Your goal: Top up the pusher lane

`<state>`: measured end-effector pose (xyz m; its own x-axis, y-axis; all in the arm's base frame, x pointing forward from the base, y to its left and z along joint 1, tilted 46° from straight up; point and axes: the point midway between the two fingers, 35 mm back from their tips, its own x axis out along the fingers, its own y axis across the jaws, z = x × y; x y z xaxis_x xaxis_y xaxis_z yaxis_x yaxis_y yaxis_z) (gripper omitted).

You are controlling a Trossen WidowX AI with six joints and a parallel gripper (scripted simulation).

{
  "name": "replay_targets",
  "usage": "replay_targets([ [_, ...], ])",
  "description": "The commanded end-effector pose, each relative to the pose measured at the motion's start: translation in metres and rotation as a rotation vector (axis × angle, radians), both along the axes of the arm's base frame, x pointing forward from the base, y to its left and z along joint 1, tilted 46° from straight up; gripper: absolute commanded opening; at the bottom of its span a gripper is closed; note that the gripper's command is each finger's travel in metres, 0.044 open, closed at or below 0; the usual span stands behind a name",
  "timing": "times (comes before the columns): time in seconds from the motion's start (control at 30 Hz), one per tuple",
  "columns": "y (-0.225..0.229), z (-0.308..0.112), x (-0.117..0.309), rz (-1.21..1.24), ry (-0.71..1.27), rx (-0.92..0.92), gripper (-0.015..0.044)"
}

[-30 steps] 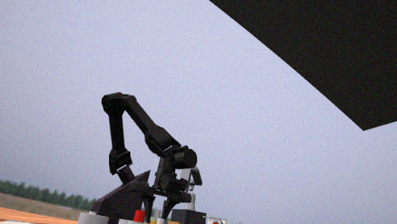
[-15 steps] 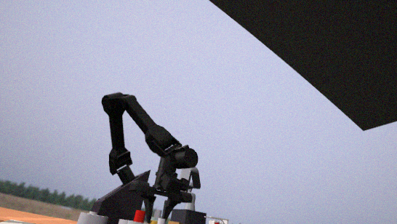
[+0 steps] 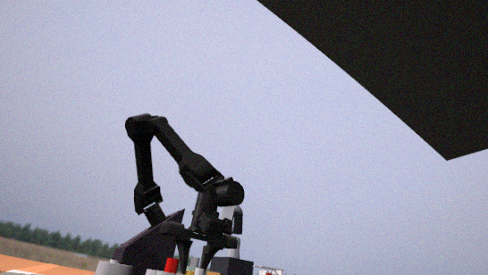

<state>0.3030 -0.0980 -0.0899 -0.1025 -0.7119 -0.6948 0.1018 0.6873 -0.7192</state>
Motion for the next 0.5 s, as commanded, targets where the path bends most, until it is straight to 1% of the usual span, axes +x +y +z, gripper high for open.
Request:
replay_targets([
  [0.0, -0.0005, 0.0034, 0.0114, 0.007, -0.026, -0.008, 0.0],
  [0.47, -0.0005, 0.0051, 0.0161, 0.007, -0.026, -0.008, 0.0],
])
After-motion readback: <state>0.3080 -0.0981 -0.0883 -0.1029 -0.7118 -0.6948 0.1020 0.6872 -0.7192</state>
